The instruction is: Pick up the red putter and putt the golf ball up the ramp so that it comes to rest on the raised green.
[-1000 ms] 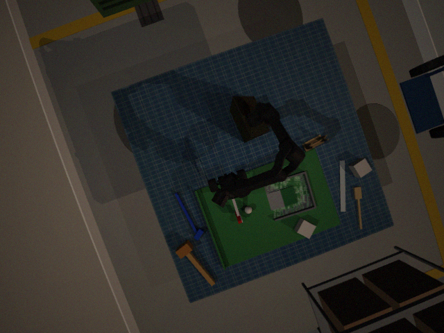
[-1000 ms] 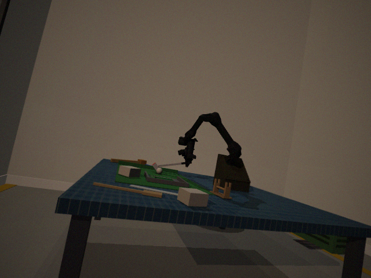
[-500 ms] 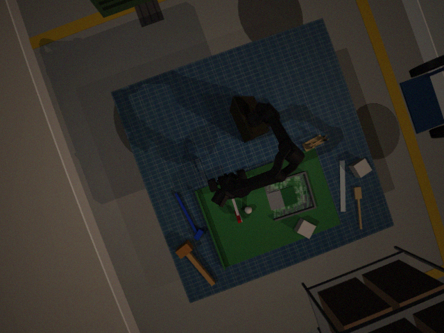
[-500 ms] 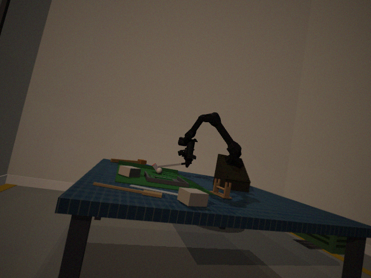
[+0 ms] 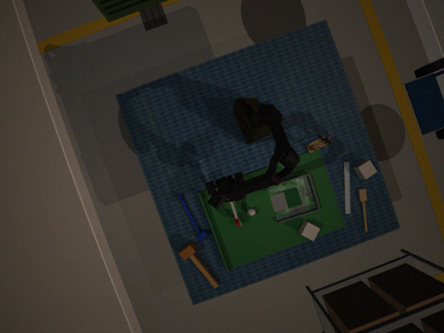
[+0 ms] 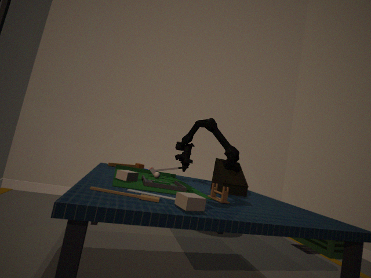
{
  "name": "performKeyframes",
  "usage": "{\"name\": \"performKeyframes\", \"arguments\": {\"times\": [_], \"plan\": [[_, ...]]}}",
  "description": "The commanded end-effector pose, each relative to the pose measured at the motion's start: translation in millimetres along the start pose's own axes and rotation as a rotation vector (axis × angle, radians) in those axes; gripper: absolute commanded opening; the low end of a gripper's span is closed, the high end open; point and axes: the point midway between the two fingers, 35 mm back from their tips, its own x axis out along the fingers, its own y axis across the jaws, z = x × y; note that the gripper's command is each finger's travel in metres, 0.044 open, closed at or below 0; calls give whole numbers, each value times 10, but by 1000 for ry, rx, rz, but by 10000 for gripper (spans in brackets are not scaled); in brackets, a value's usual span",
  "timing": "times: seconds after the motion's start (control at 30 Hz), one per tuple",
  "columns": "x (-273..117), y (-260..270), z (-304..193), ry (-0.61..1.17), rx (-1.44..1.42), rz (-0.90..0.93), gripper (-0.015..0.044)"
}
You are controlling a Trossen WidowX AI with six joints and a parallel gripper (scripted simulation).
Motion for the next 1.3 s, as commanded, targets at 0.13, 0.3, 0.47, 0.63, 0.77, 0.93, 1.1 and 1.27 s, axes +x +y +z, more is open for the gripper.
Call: {"name": "performKeyframes", "arguments": {"times": [0.13, 0.3, 0.47, 0.63, 0.77, 0.93, 1.1, 1.27], "plan": [[-29, 329, 70, -2, 2, -5, 0], [-21, 1035, 80, -3, 1, -1, 0], [8, 1366, 16, -1, -1, 7, 0], [-57, 1361, 23, -2, -1, 6, 0], [-274, 1352, 35, -2, -1, 3, 0], [-586, 1354, 22, -1, -1, 4, 0], [-525, 1352, 5, 2, 8, 9, 0], [-525, 1352, 5, 2, 8, 9, 0]]}}
